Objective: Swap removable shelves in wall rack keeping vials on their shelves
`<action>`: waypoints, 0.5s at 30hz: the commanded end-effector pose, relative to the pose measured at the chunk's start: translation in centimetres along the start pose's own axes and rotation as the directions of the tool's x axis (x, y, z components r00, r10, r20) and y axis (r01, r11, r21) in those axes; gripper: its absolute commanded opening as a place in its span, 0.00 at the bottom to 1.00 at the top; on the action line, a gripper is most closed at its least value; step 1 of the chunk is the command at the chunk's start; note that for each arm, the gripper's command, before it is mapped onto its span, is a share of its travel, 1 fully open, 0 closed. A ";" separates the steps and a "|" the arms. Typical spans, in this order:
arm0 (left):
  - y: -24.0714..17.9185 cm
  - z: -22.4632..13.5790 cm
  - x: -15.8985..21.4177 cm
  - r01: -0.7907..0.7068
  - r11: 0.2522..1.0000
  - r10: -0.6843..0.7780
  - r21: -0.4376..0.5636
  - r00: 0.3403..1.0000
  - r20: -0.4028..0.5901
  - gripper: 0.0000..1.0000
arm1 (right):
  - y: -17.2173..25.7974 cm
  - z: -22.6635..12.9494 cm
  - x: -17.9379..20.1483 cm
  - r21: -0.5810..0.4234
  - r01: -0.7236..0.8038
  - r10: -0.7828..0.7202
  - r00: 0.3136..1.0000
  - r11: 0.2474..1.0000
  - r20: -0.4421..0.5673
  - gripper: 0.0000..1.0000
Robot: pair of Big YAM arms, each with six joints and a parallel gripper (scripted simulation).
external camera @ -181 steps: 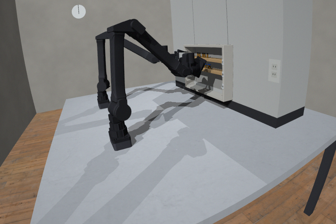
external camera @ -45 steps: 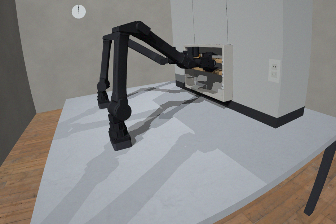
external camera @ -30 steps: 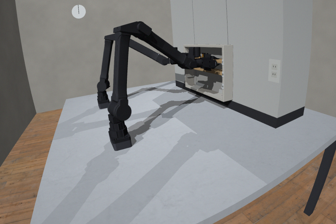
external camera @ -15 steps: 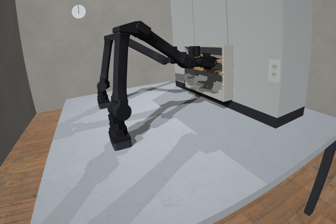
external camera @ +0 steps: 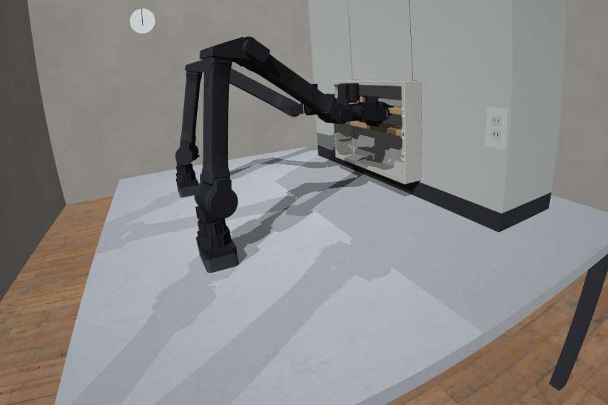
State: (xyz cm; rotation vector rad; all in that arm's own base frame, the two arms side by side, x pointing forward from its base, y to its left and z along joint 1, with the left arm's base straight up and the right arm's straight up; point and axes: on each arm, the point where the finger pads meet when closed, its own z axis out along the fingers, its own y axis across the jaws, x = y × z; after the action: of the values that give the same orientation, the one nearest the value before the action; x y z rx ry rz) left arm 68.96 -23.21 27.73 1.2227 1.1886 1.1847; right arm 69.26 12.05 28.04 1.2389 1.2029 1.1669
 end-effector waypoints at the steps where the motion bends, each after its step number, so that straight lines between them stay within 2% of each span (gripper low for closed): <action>1: 2.2 -1.9 -0.3 0.010 0.999 -0.010 -0.030 1.000 0.005 0.12 | 3.2 -2.1 -0.1 -0.046 -0.013 0.013 1.000 0.999 0.010 0.12; 15: 2.7 -5.1 -0.4 0.016 0.999 -0.016 -0.045 1.000 0.008 0.12 | 3.7 -5.4 -0.1 -0.059 -0.015 0.016 1.000 0.998 0.014 0.12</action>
State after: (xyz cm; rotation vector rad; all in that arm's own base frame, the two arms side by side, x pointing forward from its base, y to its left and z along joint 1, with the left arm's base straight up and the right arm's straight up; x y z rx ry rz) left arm 65.23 -23.18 27.79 1.2368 1.1952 1.1768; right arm 65.41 12.13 28.11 1.2517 1.2103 1.1549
